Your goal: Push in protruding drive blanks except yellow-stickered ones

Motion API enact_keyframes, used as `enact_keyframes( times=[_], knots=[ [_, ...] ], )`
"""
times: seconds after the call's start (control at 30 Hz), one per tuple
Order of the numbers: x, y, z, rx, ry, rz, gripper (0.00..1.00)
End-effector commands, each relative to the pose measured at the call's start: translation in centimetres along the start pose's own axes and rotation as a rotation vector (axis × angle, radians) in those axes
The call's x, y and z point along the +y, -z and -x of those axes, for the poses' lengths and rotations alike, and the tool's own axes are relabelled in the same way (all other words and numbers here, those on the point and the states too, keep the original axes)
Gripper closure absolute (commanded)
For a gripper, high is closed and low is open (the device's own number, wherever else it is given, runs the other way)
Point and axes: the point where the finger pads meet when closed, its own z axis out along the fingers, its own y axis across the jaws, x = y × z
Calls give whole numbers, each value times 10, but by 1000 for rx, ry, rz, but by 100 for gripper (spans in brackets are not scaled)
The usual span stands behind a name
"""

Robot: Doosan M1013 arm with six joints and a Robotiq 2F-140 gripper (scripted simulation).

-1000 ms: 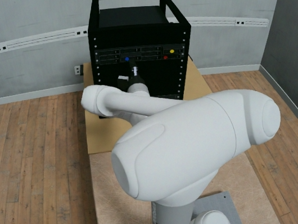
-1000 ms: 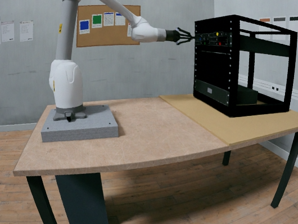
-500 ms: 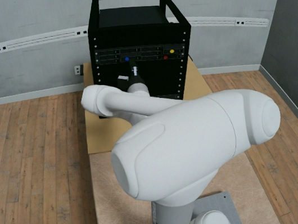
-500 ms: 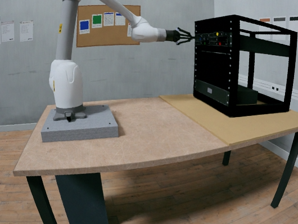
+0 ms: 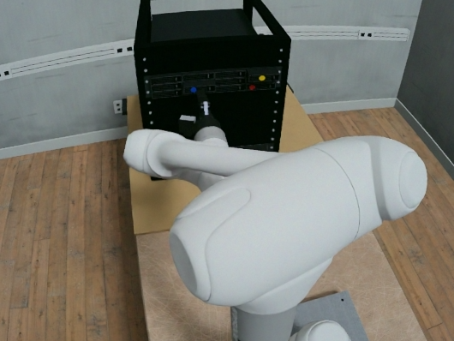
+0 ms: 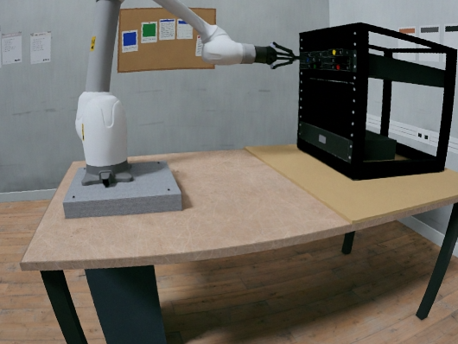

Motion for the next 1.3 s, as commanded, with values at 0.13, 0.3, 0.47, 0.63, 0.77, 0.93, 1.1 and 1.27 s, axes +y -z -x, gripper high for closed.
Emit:
enact_keyframes(
  times=[0.13, 0.3, 0.47, 0.63, 0.77, 0.93, 1.1, 1.27],
  knots=[
    [0, -4, 0, 1, -2, -1, 90],
    [0, -4, 0, 1, -2, -1, 90],
    [-1, -7, -1, 1, -2, -1, 90],
    [-2, -12, -1, 1, -2, -1, 90],
    [-2, -12, -1, 1, -2, -1, 90],
    [-2, -12, -1, 1, -2, -1, 90],
    [-2, -12, -1, 1, -2, -1, 90],
    [-2, -12, -1, 1, -2, -1, 90]
  ],
)
